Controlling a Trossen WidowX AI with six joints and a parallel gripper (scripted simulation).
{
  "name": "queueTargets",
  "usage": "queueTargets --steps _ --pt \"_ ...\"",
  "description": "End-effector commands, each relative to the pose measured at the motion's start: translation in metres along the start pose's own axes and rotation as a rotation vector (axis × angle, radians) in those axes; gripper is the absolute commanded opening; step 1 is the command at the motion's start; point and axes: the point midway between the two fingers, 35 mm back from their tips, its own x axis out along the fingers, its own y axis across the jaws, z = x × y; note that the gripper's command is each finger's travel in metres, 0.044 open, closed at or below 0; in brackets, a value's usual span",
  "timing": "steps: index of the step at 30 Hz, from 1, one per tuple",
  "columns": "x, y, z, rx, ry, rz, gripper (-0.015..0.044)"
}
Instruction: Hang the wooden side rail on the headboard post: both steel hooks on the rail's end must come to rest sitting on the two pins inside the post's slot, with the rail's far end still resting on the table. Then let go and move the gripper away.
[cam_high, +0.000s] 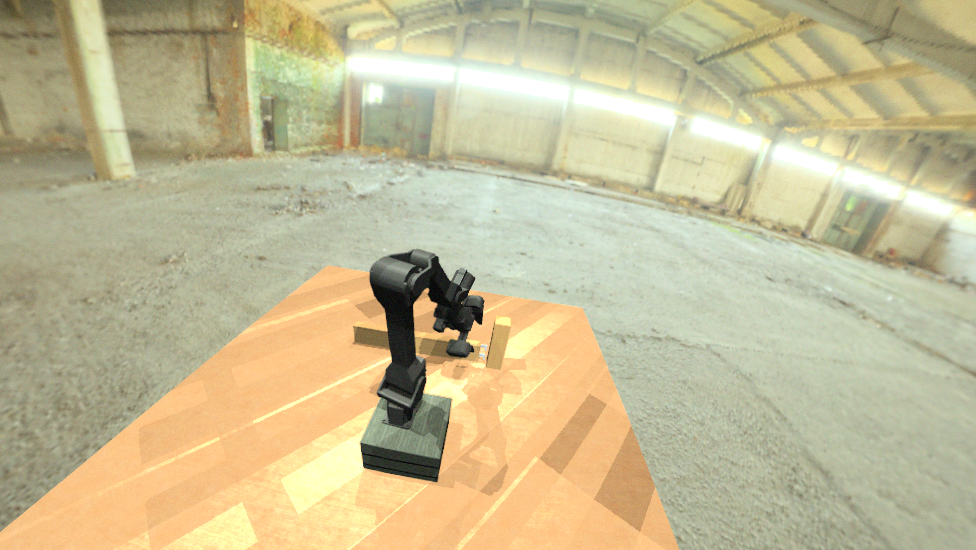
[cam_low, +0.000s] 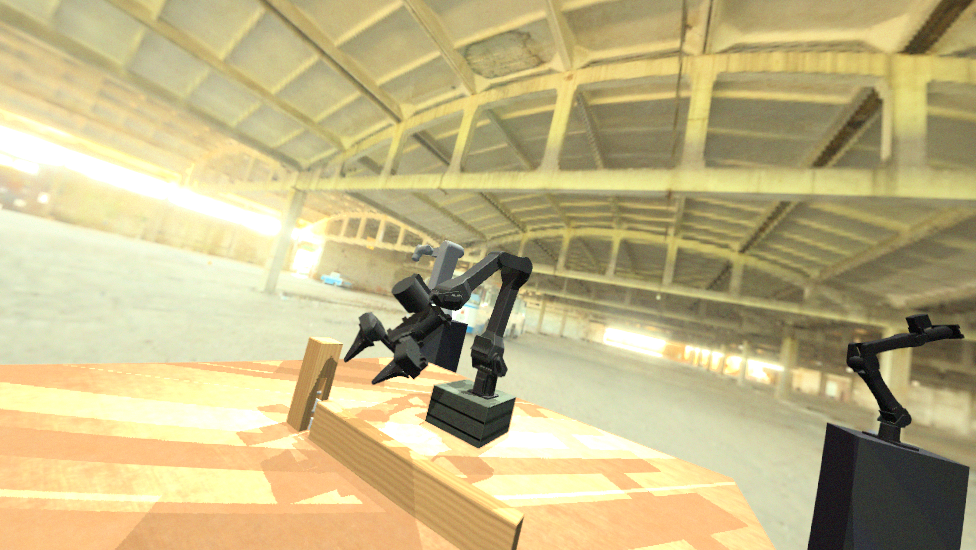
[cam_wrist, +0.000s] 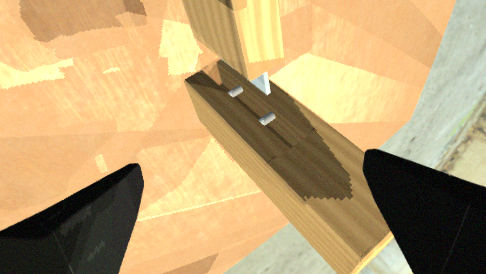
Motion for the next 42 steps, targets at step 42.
queueTargets --steps 42 --pt "-0.011 -0.001 0.017 2.186 -0.044 -0.482 0.044"
